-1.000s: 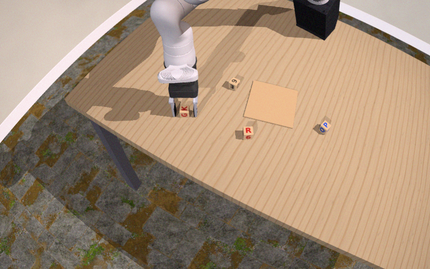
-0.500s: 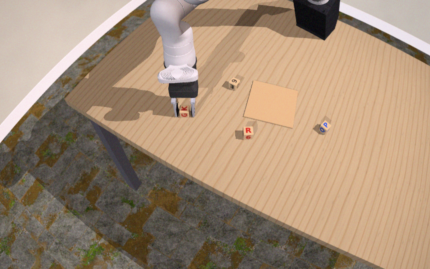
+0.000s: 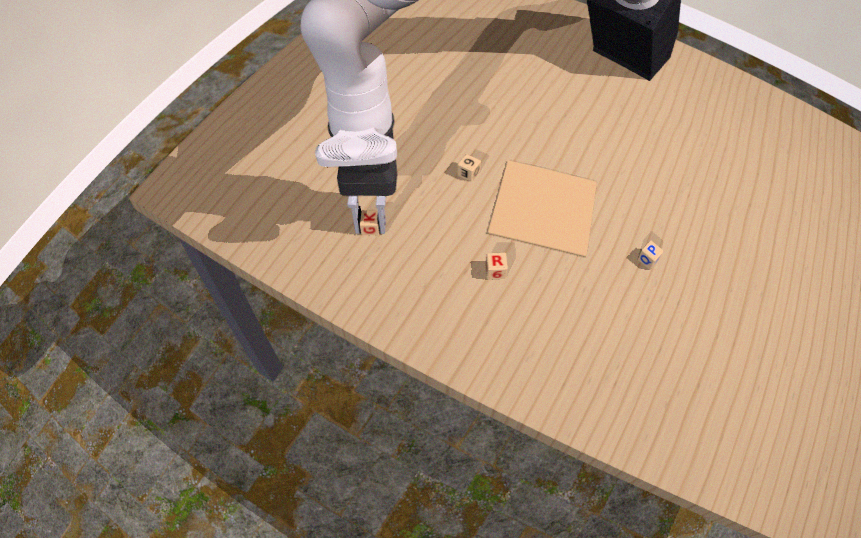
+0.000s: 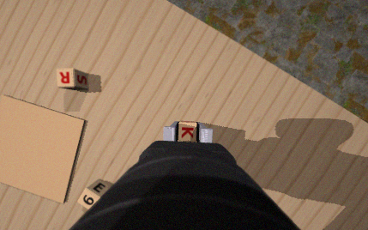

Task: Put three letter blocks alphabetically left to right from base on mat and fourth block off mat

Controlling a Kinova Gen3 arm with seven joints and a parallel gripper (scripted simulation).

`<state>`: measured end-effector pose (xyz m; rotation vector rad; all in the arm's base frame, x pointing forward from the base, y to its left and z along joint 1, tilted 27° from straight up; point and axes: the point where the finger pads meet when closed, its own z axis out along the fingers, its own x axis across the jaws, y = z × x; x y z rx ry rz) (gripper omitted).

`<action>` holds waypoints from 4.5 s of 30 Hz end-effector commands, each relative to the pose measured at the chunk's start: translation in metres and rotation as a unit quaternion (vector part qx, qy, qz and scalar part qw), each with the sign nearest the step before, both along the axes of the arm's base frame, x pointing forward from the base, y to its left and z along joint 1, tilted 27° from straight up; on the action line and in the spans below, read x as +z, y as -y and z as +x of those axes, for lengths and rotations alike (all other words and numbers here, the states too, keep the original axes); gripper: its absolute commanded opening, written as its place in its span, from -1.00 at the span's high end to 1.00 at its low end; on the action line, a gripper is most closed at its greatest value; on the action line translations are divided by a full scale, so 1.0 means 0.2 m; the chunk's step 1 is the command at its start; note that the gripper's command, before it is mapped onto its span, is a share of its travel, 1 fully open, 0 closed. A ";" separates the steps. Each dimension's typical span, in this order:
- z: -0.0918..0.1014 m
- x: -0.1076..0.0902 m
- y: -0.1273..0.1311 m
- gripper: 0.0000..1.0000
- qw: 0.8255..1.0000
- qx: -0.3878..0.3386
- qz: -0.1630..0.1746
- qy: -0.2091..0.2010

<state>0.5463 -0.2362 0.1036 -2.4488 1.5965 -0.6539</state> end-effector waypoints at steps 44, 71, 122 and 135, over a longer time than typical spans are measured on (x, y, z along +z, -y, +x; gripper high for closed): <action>-0.17 0.34 -0.03 0.01 1.000 0.000 -0.002 0.000; -0.22 0.44 -0.04 0.01 1.000 0.000 -0.003 0.001; -0.34 0.21 -0.74 0.01 0.973 0.209 -0.091 -0.023; -0.63 0.08 -1.13 0.01 0.910 0.373 -0.174 -0.047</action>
